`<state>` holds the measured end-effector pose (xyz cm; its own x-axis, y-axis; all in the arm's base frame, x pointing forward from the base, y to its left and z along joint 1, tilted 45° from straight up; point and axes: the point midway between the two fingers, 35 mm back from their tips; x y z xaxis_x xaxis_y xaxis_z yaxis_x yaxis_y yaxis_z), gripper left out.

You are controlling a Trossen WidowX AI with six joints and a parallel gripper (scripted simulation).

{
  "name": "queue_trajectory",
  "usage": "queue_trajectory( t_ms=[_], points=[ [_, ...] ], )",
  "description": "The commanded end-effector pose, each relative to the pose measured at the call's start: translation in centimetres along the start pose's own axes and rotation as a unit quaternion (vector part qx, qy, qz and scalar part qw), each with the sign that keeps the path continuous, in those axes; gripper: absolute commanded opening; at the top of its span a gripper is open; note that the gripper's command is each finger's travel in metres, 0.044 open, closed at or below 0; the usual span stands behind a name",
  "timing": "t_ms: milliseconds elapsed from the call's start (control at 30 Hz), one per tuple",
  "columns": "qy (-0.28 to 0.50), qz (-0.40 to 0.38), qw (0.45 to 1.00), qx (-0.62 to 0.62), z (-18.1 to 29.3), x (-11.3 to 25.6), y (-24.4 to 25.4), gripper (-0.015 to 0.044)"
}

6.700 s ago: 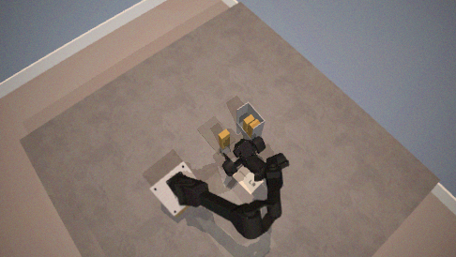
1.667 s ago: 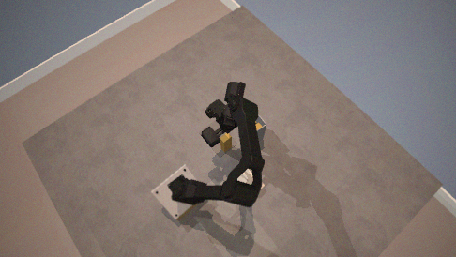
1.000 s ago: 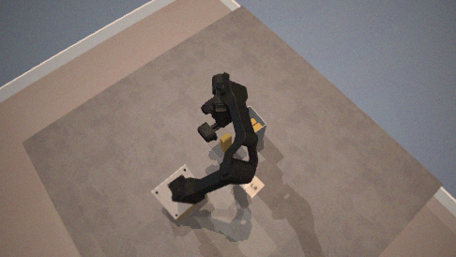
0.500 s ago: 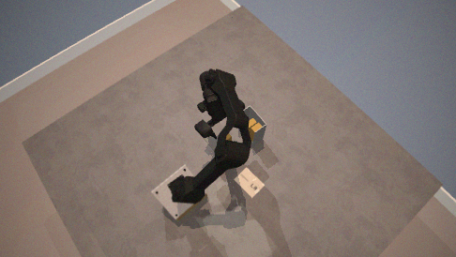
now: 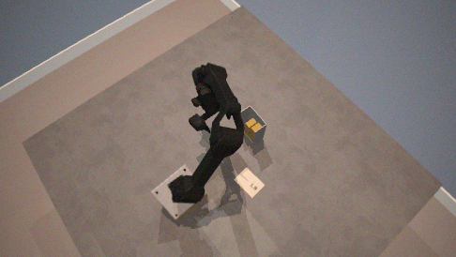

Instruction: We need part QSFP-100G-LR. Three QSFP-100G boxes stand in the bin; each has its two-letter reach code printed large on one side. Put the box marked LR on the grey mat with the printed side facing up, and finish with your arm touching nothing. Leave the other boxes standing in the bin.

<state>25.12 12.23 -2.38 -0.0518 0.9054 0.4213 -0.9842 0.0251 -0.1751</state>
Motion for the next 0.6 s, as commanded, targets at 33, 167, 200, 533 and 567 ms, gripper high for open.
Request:
queue_trajectory(
  t_ms=[33,167,200,533,567],
  points=[
    [0.0,-0.004,1.0,-0.004,-0.8,-0.1,0.2,0.044],
    [0.0,-0.004,1.0,-0.004,-1.0,-0.5,0.1,0.044],
    [-0.001,-0.004,1.0,-0.004,-1.1,-0.7,0.1,0.044],
    [-0.001,-0.004,1.0,-0.003,-1.5,-1.8,-0.1,0.044],
    [-0.001,-0.004,1.0,-0.003,-1.5,-1.9,-0.1,0.044]
  ],
)
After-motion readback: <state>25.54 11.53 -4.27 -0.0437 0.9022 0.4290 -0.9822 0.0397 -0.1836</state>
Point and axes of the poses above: the point midway between the two fingers, 35 mm back from their tips, its own x axis back along the fingers, its own y axis across the jaws, z = x × y, and after that the axes turned 9 degrees about -x, right-handed
